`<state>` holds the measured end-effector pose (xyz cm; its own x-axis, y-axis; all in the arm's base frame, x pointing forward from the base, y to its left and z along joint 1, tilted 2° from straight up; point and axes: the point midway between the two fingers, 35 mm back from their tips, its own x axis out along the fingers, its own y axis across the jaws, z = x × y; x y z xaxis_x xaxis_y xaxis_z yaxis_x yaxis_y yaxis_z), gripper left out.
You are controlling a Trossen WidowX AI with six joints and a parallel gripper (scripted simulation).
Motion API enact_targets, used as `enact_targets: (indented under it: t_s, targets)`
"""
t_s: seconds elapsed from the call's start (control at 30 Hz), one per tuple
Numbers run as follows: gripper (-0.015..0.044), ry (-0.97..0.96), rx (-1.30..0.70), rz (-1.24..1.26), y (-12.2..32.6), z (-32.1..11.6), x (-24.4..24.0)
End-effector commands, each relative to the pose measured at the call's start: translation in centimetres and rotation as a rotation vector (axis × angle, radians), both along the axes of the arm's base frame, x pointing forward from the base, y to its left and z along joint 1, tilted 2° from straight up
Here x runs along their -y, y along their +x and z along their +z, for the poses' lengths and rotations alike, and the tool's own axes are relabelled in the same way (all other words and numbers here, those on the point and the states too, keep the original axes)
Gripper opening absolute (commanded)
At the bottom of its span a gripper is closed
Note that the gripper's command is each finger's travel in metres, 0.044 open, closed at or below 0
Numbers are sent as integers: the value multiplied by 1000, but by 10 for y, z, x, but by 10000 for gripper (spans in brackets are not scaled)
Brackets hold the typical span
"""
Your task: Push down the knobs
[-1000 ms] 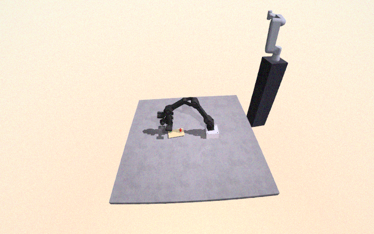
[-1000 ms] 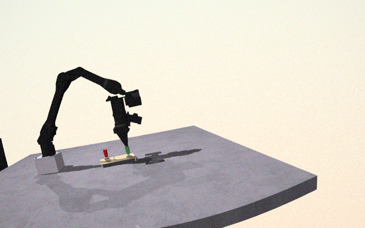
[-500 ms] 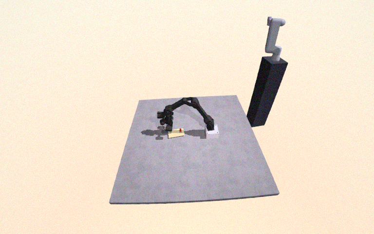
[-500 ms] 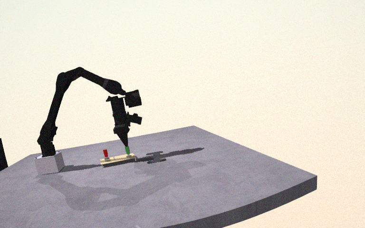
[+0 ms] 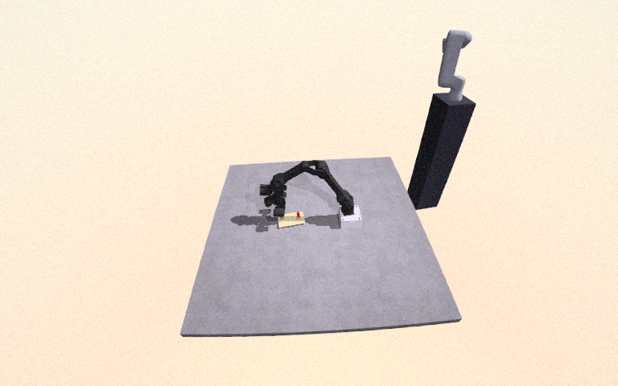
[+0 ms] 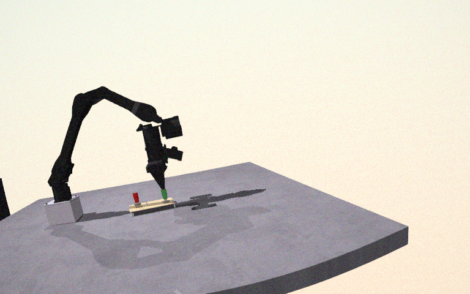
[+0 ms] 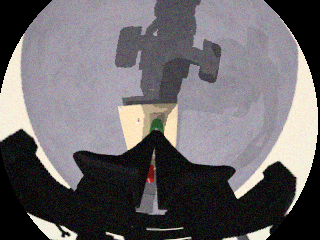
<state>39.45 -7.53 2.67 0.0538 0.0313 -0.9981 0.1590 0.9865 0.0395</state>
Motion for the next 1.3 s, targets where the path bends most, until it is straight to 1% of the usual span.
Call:
enact_targets:
  t_s: [0.0, 1.03, 1.27]
  targets:
    - [0, -1, -15, 0, 2, -16, 0]
    - [0, -1, -15, 0, 2, -18, 0]
    - [0, -1, -15, 0, 2, -11, 0]
